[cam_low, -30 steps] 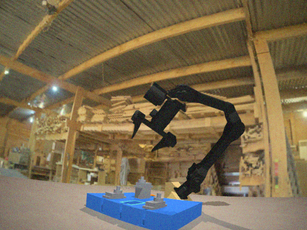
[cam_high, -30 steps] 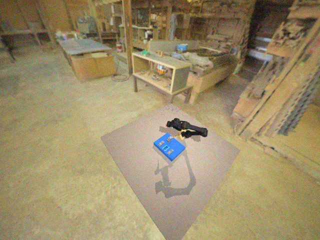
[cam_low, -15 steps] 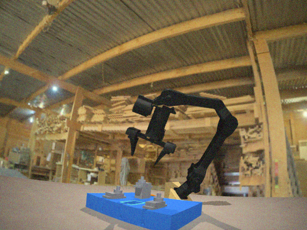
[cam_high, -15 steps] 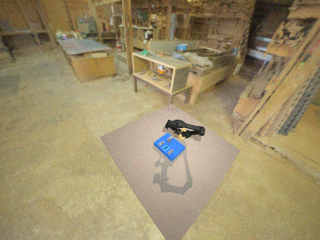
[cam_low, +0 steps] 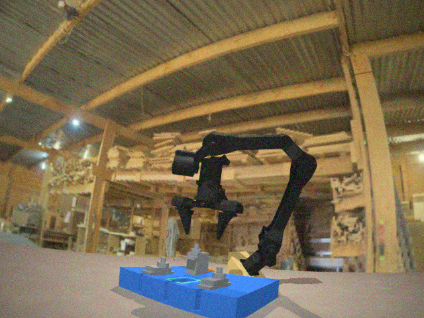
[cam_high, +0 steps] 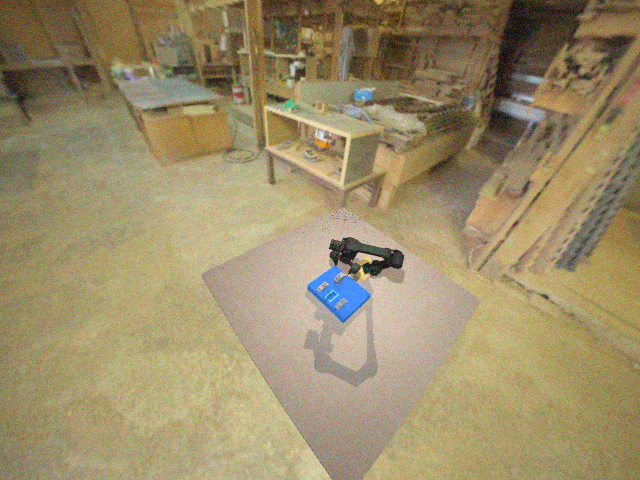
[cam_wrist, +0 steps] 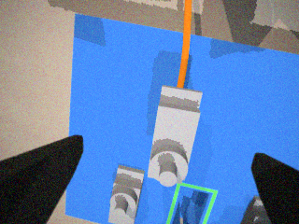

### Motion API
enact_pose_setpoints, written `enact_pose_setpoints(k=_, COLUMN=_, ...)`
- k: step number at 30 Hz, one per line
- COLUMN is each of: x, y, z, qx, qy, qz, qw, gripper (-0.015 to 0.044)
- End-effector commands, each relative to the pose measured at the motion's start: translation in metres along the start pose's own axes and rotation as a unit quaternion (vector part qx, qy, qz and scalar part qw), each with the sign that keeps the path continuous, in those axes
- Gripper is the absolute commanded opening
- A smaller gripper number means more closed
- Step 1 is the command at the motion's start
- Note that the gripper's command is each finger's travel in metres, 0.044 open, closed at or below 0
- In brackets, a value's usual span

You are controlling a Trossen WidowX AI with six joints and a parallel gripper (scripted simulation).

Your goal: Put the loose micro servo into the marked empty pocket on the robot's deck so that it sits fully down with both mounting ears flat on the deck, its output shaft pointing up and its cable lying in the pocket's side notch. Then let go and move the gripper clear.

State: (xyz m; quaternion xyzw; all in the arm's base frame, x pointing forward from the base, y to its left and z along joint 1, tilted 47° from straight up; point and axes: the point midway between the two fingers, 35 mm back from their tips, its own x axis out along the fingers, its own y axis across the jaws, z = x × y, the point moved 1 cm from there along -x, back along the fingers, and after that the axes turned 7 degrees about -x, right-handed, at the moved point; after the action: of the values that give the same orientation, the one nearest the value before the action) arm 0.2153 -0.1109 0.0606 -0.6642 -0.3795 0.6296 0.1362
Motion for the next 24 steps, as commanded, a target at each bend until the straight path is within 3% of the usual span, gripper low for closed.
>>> enact_pose_setpoints(k=1, x=0.006, y=-0.002, z=-0.001, qx=0.032, qy=0.015, qz=-0.028, qw=0.999, gripper=0.0440)
enact_pose_setpoints(k=24, x=0.041, y=-0.004, z=-0.003, qx=0.032, qy=0.015, qz=-0.028, qw=0.999, gripper=0.0440)
